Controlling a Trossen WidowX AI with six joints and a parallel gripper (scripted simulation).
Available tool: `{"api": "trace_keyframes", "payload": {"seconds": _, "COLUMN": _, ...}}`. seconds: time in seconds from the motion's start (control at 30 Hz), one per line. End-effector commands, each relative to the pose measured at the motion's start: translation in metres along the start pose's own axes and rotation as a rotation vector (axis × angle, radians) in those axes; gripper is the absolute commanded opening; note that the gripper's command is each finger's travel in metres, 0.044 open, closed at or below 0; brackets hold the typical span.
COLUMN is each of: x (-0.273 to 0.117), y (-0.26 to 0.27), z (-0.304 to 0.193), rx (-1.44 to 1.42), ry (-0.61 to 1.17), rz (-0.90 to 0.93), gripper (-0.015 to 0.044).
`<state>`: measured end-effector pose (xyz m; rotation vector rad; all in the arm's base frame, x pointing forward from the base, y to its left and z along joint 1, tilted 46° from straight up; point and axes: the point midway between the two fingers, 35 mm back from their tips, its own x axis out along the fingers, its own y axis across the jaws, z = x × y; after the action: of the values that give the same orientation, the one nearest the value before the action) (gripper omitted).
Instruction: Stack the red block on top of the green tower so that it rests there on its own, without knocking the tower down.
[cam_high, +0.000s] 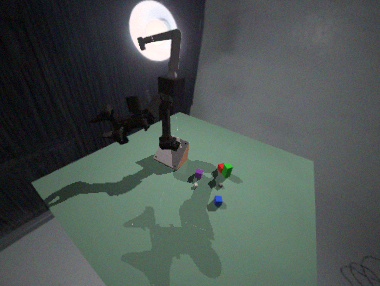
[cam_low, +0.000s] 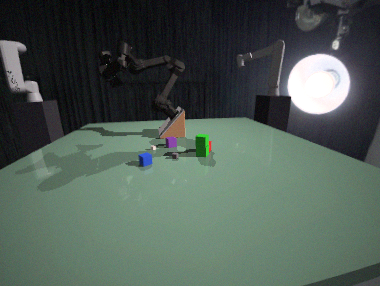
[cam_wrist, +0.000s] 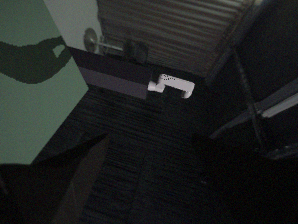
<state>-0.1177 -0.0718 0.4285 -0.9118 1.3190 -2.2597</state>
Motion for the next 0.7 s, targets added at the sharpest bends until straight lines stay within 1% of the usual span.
{"api": "trace_keyframes", "payload": {"seconds": 0.0, "x": 0.0, "y": 0.001, "z": 0.002, "rx": 0.004, "ry": -0.006, "rz": 0.001, "gripper": 0.0426}}
{"api": "trace_keyframes", "payload": {"seconds": 0.03, "x": 0.001, "y": 0.003, "z": 0.007, "rx": 0.017, "ry": -0.024, "rz": 0.005, "gripper": 0.044}}
{"api": "trace_keyframes", "payload": {"seconds": 0.33, "x": 0.001, "y": 0.037, "z": 0.099, "rx": 0.156, "ry": -0.283, "rz": 0.171, "gripper": 0.044}}
{"api": "trace_keyframes", "payload": {"seconds": 0.5, "x": -0.016, "y": 0.058, "z": 0.153, "rx": 0.212, "ry": -0.439, "rz": 0.287, "gripper": 0.044}}
{"api": "trace_keyframes", "payload": {"seconds": 0.67, "x": -0.044, "y": 0.081, "z": 0.201, "rx": 0.262, "ry": -0.577, "rz": 0.424, "gripper": 0.044}}
